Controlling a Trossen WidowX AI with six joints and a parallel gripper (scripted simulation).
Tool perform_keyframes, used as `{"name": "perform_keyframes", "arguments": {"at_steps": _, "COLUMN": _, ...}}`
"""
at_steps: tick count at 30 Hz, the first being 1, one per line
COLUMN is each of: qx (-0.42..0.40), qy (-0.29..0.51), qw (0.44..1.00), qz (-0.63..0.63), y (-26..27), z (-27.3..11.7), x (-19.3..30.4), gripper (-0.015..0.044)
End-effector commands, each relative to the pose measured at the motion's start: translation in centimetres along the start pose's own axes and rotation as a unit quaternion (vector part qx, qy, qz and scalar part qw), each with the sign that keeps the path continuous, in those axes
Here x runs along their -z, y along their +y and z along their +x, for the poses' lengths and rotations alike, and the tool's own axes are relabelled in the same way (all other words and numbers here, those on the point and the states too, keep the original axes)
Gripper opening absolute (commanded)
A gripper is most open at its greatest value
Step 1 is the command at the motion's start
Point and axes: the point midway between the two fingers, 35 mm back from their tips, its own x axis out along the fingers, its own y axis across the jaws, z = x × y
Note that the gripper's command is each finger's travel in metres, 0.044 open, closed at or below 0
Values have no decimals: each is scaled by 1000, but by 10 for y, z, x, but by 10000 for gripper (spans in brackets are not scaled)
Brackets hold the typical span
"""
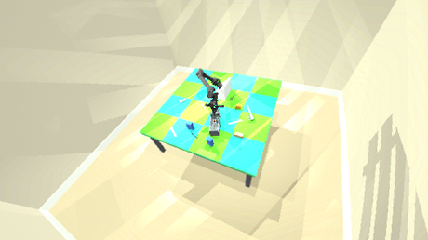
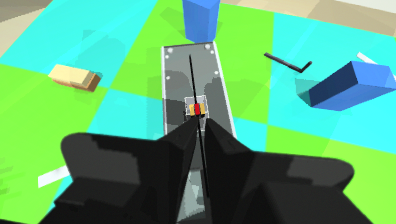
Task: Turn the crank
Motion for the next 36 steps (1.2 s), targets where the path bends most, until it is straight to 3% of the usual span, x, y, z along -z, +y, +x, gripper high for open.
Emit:
{"name": "perform_keyframes", "arguments": {"at_steps": 1, "qx": 0, "qy": 0, "qw": 1000, "qz": 0, "y": 0, "z": 0, "x": 0, "gripper": 0}}
{"name": "perform_keyframes", "arguments": {"at_steps": 17, "qx": 0, "qy": 0, "qw": 1000, "qz": 0, "y": 0, "z": 0, "x": 0, "gripper": 0}}
{"name": "perform_keyframes", "arguments": {"at_steps": 33, "qx": 0, "qy": 0, "qw": 1000, "qz": 0, "y": 0, "z": 0, "x": 0, "gripper": 420}}
{"name": "perform_keyframes", "arguments": {"at_steps": 35, "qx": 0, "qy": 0, "qw": 1000, "qz": 0, "y": 0, "z": 0, "x": 0, "gripper": 440}}
{"name": "perform_keyframes", "arguments": {"at_steps": 36, "qx": 0, "qy": 0, "qw": 1000, "qz": 0, "y": 0, "z": 0, "x": 0, "gripper": 414}}
